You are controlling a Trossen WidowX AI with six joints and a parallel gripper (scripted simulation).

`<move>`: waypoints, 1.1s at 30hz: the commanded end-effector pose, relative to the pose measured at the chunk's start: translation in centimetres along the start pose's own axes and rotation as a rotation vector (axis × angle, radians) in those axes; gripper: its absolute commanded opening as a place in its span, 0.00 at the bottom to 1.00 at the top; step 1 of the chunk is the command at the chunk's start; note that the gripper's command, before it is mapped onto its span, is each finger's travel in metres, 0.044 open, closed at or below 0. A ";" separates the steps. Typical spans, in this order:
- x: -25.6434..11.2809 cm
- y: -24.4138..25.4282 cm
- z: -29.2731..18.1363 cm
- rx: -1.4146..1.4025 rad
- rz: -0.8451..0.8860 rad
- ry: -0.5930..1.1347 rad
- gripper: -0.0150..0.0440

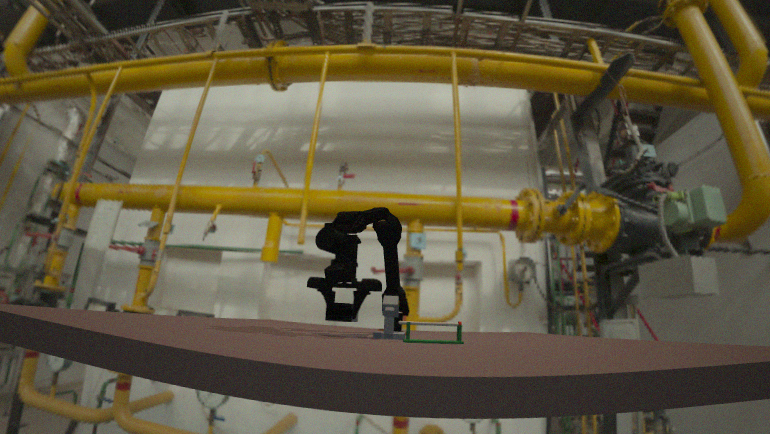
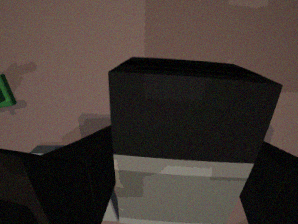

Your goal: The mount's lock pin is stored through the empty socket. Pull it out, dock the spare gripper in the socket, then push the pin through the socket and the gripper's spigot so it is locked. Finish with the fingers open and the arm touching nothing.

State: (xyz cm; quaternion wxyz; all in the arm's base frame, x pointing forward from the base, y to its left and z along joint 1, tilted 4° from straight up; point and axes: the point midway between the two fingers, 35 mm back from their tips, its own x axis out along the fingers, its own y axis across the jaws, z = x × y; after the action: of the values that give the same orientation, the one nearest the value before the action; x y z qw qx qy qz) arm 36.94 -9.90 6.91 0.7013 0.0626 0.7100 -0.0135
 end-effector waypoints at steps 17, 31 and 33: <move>-0.4 -0.2 -0.2 0.485 -0.001 -0.012 0.25; -0.5 -0.3 -0.3 0.837 0.001 -0.013 0.25; -0.5 -0.3 -0.3 0.887 0.002 -0.013 0.25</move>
State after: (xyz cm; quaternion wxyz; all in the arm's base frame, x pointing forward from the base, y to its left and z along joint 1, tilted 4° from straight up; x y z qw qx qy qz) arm 36.62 -10.17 7.03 0.6172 0.3405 0.6434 -0.2986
